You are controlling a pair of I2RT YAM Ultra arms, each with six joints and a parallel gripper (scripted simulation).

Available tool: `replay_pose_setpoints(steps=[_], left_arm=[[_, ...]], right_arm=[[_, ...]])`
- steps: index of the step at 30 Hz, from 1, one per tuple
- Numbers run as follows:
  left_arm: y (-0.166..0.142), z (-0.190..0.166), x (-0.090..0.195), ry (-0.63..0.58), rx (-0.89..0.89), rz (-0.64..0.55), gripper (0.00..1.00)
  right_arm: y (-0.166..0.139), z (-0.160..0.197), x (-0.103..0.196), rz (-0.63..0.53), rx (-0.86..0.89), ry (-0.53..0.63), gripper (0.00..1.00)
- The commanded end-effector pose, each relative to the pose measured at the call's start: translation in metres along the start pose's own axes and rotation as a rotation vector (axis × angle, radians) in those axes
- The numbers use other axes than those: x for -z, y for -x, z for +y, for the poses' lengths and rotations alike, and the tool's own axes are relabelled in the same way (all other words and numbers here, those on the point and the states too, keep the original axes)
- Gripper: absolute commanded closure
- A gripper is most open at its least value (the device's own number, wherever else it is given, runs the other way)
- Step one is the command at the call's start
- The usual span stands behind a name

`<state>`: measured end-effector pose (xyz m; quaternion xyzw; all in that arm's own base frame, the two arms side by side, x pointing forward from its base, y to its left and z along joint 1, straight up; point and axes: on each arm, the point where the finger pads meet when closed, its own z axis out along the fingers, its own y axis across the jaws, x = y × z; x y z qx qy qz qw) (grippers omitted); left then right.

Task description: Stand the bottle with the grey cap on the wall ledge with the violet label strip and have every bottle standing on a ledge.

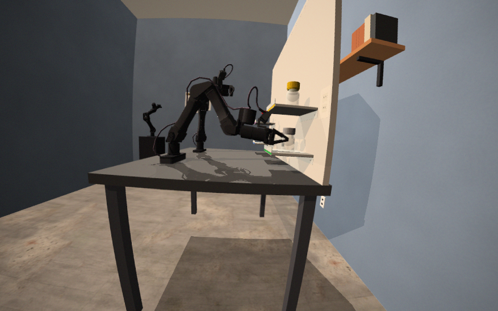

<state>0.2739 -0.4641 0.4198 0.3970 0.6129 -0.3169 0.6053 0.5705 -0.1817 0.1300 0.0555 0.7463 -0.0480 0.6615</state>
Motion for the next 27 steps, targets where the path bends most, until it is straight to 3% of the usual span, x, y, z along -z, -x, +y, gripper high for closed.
replay_pose_setpoints(steps=[1, 2, 4, 6, 10, 23, 27], left_arm=[[0.008, 0.001, 0.003, 0.003, -0.001, -0.010, 0.00], [0.008, 0.001, 0.003, 0.003, -0.001, -0.010, 0.00], [0.008, 0.001, 0.003, 0.003, -0.001, -0.010, 0.00], [0.008, 0.001, 0.003, 0.003, -0.001, -0.010, 0.00], [0.008, 0.001, 0.003, 0.003, -0.001, -0.010, 0.00], [0.008, 0.001, 0.003, 0.003, -0.001, -0.010, 0.00], [0.008, 0.001, 0.003, 0.003, -0.001, -0.010, 0.00]], right_arm=[[0.018, 0.001, -0.007, -0.030, 0.001, -0.001, 0.06], [0.018, 0.001, -0.007, -0.030, 0.001, -0.001, 0.06], [0.018, 0.001, -0.007, -0.030, 0.001, -0.001, 0.28], [0.018, 0.001, -0.007, -0.030, 0.001, -0.001, 0.32], [0.021, 0.001, -0.003, -0.041, 0.004, -0.001, 0.32], [0.025, 0.001, 0.000, -0.049, 0.006, -0.001, 0.53], [0.025, 0.001, 0.000, -0.049, 0.006, -0.001, 0.53]])
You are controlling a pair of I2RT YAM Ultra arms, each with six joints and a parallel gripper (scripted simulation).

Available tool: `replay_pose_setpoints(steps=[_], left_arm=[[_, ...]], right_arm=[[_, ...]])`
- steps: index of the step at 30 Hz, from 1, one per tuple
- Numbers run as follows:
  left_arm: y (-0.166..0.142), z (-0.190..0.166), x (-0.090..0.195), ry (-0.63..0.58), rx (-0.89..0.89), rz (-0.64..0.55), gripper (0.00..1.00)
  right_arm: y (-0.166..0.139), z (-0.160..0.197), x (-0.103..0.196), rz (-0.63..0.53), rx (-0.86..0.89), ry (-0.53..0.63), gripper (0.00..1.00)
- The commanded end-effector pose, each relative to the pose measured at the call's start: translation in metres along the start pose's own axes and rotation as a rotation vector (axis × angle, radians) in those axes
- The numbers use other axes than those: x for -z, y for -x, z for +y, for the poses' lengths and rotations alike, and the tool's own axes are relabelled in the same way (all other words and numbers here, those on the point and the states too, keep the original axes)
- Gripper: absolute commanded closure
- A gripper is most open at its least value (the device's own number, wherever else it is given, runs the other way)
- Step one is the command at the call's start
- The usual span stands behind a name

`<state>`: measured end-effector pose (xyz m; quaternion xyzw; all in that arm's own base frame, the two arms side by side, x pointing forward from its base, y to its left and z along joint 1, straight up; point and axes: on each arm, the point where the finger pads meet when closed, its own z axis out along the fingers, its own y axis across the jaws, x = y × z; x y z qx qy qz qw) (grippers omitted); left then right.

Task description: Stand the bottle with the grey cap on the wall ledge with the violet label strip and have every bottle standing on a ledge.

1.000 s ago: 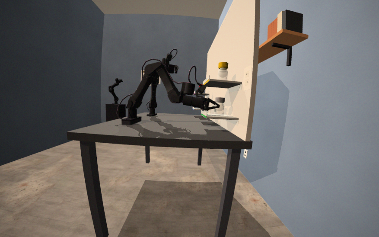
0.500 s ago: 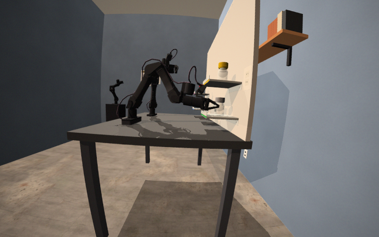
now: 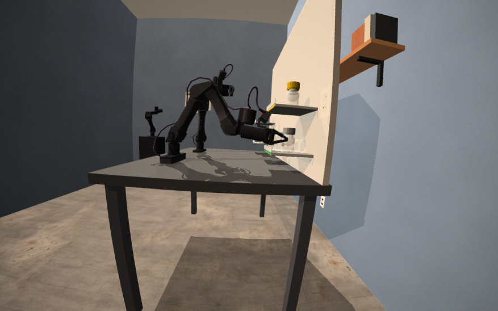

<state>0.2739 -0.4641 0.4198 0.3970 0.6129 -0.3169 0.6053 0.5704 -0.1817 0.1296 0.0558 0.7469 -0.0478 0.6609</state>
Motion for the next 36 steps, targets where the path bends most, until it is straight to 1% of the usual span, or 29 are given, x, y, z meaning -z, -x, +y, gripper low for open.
replay_pose_setpoints(steps=[1, 2, 3, 4, 5, 6, 9, 13, 15, 22, 30, 32, 33, 36], left_arm=[[0.008, 0.001, 0.003, 0.003, -0.001, -0.010, 0.00], [0.008, 0.001, 0.003, 0.003, -0.001, -0.010, 0.00], [0.008, 0.001, 0.003, 0.003, -0.001, -0.010, 0.00], [0.008, 0.001, 0.003, 0.003, -0.001, -0.010, 0.00], [0.008, 0.001, 0.003, 0.003, -0.001, -0.010, 0.00], [0.008, 0.001, 0.003, 0.003, -0.001, -0.010, 0.00], [0.008, 0.001, 0.003, 0.003, -0.001, -0.010, 0.00], [0.008, 0.001, 0.003, 0.003, -0.001, -0.010, 0.00], [0.008, 0.001, 0.003, 0.003, -0.001, -0.010, 0.00], [0.008, 0.001, 0.003, 0.003, -0.001, -0.010, 0.00], [0.008, 0.001, 0.003, 0.003, -0.001, -0.010, 0.00], [0.008, 0.001, 0.003, 0.003, -0.001, -0.010, 0.00], [0.008, 0.001, 0.003, 0.003, -0.001, -0.010, 0.00], [0.008, 0.001, 0.003, 0.003, -0.001, -0.010, 0.00]], right_arm=[[0.025, 0.001, 0.000, -0.051, 0.006, -0.001, 0.53], [0.025, 0.001, 0.000, -0.051, 0.006, -0.001, 0.53], [0.033, 0.000, 0.000, -0.071, 0.011, -0.001, 0.53], [0.032, 0.000, 0.000, -0.070, 0.011, -0.001, 0.65], [0.032, 0.000, 0.000, -0.069, 0.011, -0.001, 0.53], [0.032, 0.000, 0.000, -0.069, 0.011, -0.001, 0.50], [0.032, 0.000, 0.000, -0.069, 0.011, -0.001, 0.50], [0.015, -0.010, 0.006, -0.025, -0.002, -0.029, 0.50], [0.015, -0.010, 0.006, -0.025, -0.002, -0.029, 0.50], [-0.001, -0.025, 0.015, 0.024, -0.015, -0.075, 0.50], [-0.003, -0.028, 0.031, 0.019, -0.011, -0.077, 0.50], [-0.003, -0.028, 0.031, 0.019, -0.011, -0.077, 0.50], [-0.001, -0.023, 0.034, 0.010, -0.007, -0.057, 0.50], [0.000, -0.023, 0.040, 0.006, -0.006, -0.052, 0.50]])
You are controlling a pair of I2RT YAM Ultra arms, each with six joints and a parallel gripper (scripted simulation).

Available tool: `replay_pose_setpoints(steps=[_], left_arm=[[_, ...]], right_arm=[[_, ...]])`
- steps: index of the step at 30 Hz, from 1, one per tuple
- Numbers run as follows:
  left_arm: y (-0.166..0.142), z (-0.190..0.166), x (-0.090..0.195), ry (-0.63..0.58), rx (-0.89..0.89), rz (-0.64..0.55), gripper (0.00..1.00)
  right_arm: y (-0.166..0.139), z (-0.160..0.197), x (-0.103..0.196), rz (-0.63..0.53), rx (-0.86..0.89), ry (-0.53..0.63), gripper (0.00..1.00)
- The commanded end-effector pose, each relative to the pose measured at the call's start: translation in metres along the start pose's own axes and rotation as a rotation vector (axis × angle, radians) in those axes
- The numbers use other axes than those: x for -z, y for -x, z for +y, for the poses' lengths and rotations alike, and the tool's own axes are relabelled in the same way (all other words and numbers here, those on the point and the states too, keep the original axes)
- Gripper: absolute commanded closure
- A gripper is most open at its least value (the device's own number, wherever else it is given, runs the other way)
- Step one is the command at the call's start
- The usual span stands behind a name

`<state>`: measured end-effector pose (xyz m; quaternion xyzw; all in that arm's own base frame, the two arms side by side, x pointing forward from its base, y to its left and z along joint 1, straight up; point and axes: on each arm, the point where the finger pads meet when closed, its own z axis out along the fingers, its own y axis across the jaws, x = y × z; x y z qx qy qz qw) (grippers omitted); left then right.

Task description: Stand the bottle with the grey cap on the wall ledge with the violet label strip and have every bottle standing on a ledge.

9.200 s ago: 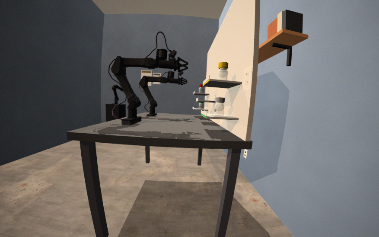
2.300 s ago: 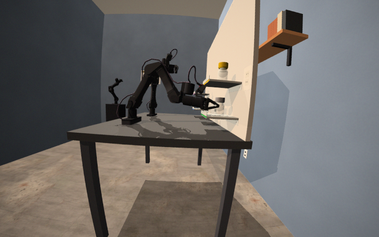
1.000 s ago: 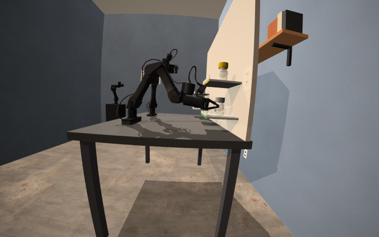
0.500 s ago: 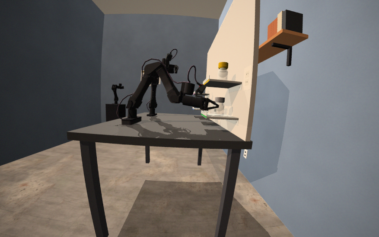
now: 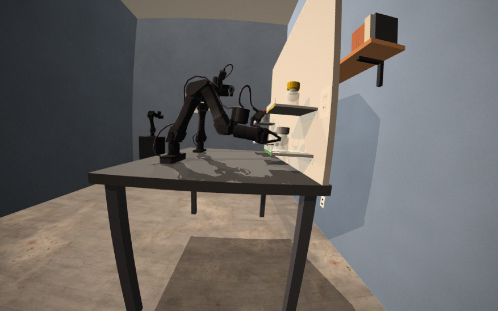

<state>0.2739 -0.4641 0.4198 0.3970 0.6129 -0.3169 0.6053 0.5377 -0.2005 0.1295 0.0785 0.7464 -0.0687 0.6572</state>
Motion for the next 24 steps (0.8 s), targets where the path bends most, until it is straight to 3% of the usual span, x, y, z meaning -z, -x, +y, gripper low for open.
replay_pose_setpoints(steps=[1, 10, 24], left_arm=[[0.008, 0.001, 0.003, 0.003, -0.001, -0.010, 0.00], [0.008, 0.001, 0.003, 0.003, -0.001, -0.010, 0.00], [0.008, 0.001, 0.003, 0.003, -0.001, -0.010, 0.00]], right_arm=[[0.004, 0.000, 0.012, 0.000, 0.000, 0.013, 0.50], [0.019, 0.020, 0.021, -0.055, 0.019, 0.076, 0.50], [0.021, 0.019, 0.019, -0.041, 0.014, 0.075, 0.50]])
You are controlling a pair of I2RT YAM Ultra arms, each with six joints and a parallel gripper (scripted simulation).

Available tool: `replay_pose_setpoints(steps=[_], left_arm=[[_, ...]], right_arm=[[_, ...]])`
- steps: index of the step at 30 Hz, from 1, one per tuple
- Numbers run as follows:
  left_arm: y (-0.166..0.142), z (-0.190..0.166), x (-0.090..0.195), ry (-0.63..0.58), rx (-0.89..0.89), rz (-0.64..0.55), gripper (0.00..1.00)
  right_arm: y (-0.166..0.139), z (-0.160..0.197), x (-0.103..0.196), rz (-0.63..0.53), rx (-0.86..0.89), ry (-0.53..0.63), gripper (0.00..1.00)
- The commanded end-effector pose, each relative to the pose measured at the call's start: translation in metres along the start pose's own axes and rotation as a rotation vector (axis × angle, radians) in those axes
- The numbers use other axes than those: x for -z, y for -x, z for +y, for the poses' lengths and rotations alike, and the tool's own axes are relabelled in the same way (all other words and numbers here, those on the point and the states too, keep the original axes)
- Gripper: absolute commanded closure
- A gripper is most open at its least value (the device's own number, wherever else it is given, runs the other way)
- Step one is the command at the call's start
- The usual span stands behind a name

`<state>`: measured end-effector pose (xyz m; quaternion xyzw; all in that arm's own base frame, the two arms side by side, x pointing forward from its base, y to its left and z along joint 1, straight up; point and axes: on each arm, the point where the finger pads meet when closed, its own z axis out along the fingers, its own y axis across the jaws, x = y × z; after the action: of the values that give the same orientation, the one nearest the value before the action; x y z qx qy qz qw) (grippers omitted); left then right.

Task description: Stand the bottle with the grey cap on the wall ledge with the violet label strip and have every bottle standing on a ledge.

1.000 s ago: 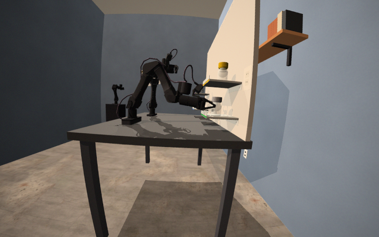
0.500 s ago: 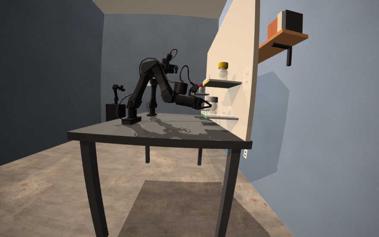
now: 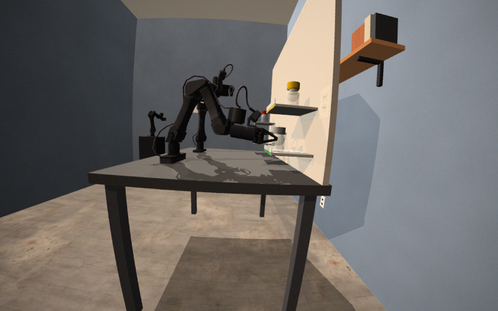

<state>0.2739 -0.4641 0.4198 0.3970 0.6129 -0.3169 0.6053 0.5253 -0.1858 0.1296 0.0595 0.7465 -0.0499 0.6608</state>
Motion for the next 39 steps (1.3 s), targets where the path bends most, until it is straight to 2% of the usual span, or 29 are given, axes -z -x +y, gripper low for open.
replay_pose_setpoints(steps=[1, 4, 6, 12, 33, 36, 39], left_arm=[[0.008, 0.001, 0.003, 0.003, -0.001, -0.010, 0.00], [0.008, 0.001, 0.003, 0.003, -0.001, -0.010, 0.00], [0.008, 0.001, 0.003, 0.003, -0.001, -0.010, 0.00], [0.008, 0.001, 0.003, 0.003, -0.001, -0.010, 0.00], [0.008, 0.001, 0.003, 0.003, -0.001, -0.010, 0.00], [0.008, 0.001, 0.003, 0.003, -0.001, -0.010, 0.00], [0.008, 0.001, 0.003, 0.003, -0.001, -0.010, 0.00]], right_arm=[[0.027, 0.007, 0.004, -0.036, 0.012, 0.021, 0.50], [0.052, 0.004, 0.006, -0.046, 0.015, 0.016, 0.50], [0.052, 0.004, 0.006, -0.046, 0.015, 0.016, 0.50], [0.087, 0.004, 0.011, -0.047, 0.015, 0.016, 0.50], [0.092, 0.000, 0.017, -0.070, 0.023, 0.008, 0.50], [0.072, -0.004, 0.022, -0.018, 0.006, -0.001, 0.50], [0.068, -0.007, 0.024, -0.003, 0.000, -0.016, 0.50]])
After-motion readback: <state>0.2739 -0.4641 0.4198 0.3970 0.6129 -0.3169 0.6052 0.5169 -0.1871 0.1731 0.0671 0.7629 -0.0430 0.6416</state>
